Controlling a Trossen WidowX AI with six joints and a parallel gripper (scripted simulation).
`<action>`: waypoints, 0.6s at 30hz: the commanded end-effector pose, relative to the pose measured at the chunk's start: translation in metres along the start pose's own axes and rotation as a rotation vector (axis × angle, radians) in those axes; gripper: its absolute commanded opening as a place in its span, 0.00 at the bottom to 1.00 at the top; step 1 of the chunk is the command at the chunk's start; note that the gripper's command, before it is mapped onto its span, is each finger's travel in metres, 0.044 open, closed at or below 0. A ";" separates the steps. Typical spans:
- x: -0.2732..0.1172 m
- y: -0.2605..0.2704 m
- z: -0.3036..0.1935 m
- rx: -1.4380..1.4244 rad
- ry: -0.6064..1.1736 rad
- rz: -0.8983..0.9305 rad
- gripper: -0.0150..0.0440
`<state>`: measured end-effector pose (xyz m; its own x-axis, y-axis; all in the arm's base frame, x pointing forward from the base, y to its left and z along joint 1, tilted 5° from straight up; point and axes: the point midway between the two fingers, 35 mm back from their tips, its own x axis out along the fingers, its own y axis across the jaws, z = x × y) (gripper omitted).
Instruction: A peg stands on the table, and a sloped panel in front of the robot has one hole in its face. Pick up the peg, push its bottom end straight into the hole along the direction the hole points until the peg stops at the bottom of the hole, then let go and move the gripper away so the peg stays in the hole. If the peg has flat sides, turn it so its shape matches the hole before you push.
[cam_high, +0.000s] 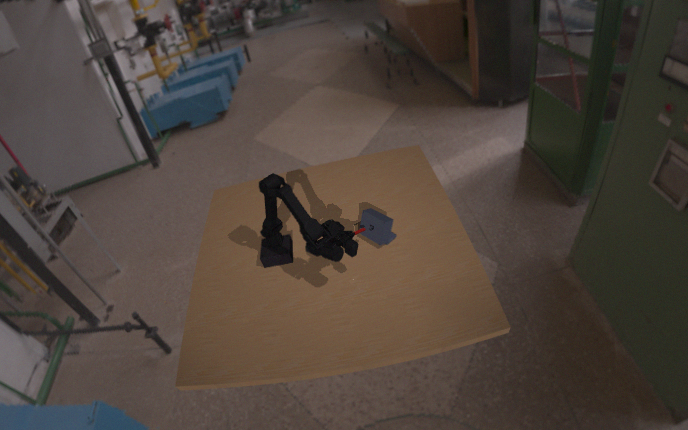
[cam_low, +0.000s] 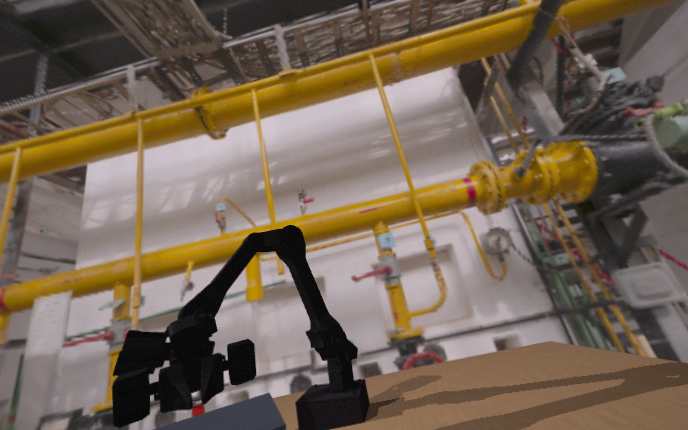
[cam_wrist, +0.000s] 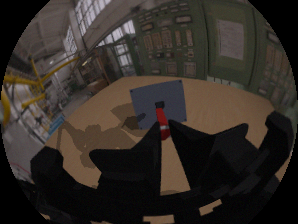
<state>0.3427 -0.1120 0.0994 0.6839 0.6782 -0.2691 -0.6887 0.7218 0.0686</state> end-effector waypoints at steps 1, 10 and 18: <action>0.002 0.000 0.000 -0.004 0.000 -0.002 0.25; 0.008 -0.003 0.004 -0.048 0.064 -0.022 0.25; 0.013 -0.003 0.006 -0.057 0.075 -0.027 0.25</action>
<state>0.3536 -0.1065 0.1024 0.6834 0.6488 -0.3348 -0.6863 0.7273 0.0085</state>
